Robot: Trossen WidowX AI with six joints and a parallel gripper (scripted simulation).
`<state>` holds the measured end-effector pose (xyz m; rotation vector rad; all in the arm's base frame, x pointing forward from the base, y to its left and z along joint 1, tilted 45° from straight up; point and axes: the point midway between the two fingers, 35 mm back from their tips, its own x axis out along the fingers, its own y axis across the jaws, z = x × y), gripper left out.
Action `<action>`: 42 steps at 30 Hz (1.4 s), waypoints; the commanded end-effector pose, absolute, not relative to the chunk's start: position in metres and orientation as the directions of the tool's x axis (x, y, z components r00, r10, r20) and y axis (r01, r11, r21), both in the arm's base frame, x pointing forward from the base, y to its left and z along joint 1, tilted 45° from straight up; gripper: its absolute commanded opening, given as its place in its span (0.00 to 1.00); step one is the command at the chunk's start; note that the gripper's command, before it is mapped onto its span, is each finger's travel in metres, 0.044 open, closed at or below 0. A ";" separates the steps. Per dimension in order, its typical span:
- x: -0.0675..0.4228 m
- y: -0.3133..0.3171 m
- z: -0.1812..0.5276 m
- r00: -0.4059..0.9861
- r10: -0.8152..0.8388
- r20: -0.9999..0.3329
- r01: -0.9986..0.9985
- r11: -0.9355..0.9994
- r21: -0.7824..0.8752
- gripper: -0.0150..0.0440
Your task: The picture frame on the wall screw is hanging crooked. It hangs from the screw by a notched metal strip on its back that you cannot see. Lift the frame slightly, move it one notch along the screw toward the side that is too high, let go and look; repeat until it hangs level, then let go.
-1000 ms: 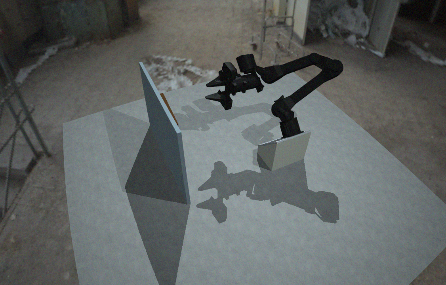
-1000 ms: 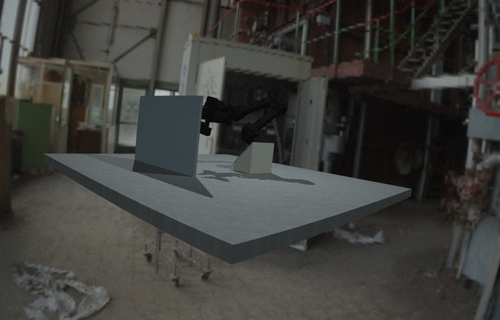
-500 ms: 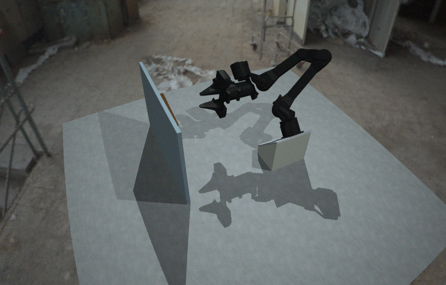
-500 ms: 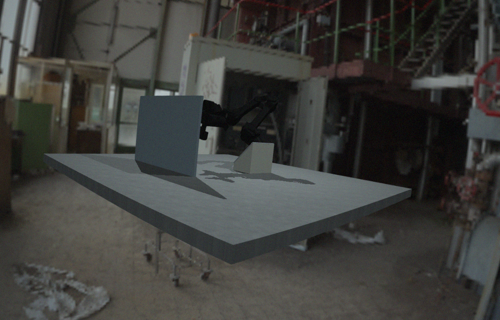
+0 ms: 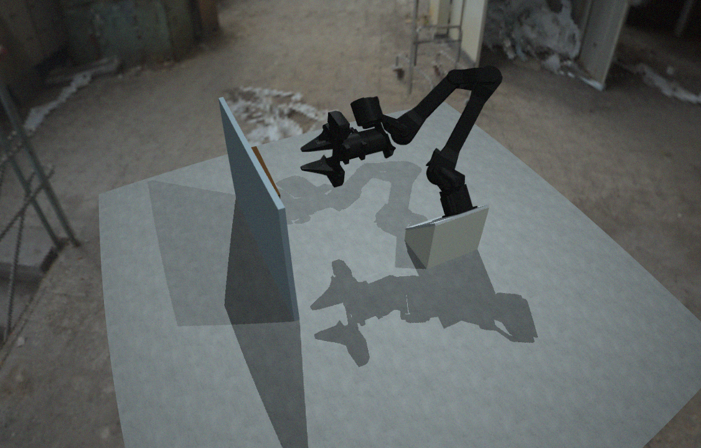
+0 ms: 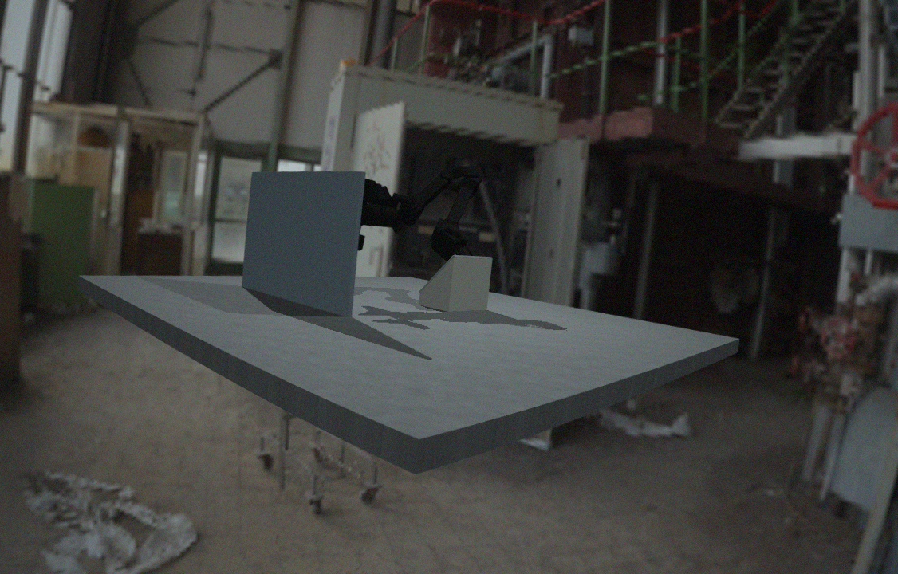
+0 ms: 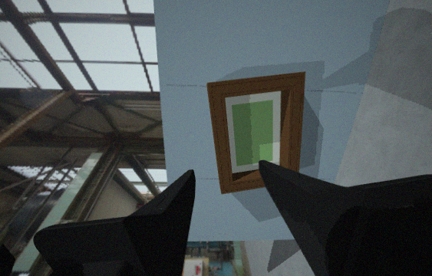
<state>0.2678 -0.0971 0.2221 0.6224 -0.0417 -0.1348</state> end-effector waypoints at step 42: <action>0.349 -0.106 0.217 0.990 -0.141 -0.001 0.114 0.799 0.590 0.69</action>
